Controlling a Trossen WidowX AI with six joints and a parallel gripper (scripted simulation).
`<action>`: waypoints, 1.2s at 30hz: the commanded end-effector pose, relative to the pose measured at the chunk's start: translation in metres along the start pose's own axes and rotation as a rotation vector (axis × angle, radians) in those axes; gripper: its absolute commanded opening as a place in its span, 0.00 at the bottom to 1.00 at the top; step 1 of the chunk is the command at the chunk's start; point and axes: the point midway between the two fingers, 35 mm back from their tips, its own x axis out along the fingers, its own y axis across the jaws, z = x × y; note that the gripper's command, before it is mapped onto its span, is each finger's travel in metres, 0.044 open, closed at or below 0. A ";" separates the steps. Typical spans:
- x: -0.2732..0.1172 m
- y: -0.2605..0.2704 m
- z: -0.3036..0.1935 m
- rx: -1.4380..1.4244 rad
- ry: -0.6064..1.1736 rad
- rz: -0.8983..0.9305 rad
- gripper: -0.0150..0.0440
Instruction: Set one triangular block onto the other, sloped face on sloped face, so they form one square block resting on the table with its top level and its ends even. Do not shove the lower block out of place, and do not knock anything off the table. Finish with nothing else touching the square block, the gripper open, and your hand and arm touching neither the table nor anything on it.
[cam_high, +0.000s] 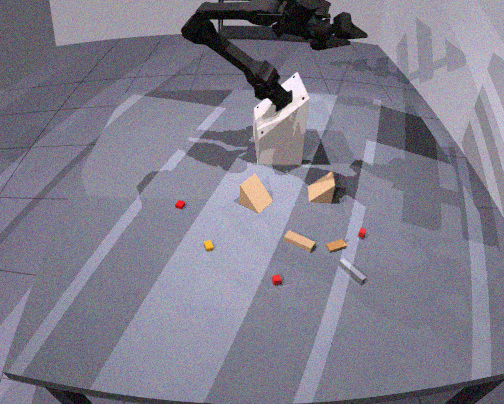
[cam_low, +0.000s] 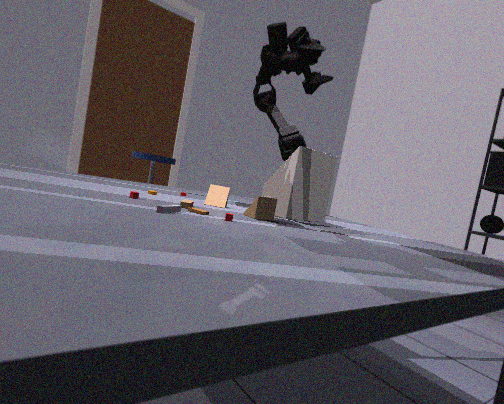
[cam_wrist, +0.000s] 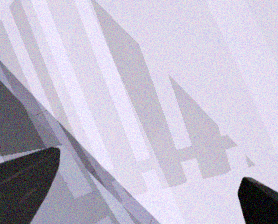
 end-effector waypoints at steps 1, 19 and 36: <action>-0.026 -0.014 -0.056 0.100 0.079 -0.106 1.00; -0.161 0.060 -0.273 0.578 0.535 -0.465 1.00; -0.225 0.206 -0.331 0.947 0.884 -0.529 1.00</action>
